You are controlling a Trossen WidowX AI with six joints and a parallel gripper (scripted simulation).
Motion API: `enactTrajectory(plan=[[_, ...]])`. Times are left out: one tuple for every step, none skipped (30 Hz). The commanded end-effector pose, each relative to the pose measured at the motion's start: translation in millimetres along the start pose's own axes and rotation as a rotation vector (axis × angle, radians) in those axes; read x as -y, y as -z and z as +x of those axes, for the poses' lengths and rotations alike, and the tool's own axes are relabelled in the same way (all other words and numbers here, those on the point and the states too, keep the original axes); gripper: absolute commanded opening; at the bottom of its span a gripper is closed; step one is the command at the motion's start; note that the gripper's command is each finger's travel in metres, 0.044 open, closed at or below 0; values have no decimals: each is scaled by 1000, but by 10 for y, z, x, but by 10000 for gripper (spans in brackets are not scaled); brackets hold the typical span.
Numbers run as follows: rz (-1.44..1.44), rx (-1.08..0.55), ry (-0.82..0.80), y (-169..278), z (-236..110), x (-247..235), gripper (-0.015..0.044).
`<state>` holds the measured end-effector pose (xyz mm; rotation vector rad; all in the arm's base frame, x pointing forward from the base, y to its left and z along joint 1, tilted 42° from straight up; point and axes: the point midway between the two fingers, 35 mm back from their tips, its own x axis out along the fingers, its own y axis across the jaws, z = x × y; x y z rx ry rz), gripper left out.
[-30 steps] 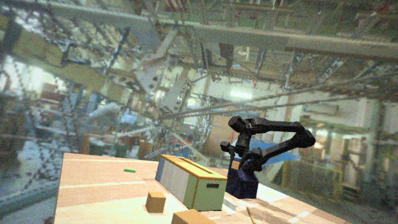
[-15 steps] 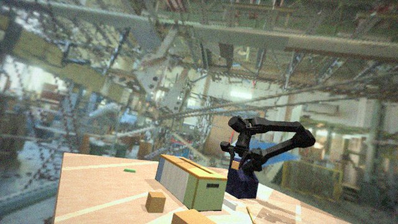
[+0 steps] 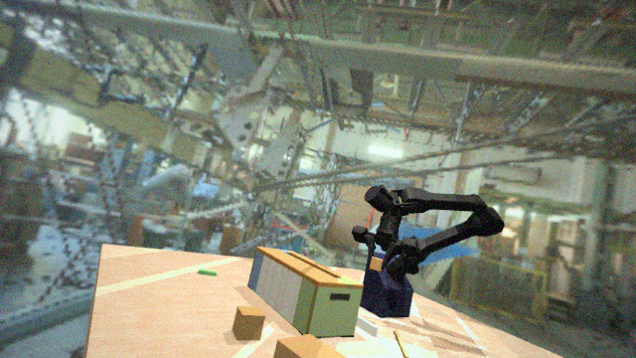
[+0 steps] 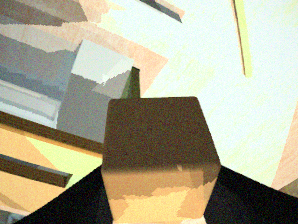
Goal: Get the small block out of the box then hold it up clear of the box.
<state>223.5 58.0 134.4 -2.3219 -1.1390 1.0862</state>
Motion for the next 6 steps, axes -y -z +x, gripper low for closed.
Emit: enactTrajectory(plan=[[4,-3,3,5,-2,5,0],[4,-3,3,5,-2,5,0],[4,-3,3,5,-2,5,0],[4,-3,3,5,-2,5,0],[4,-3,3,5,-2,5,0],[4,-3,3,5,-2,5,0]])
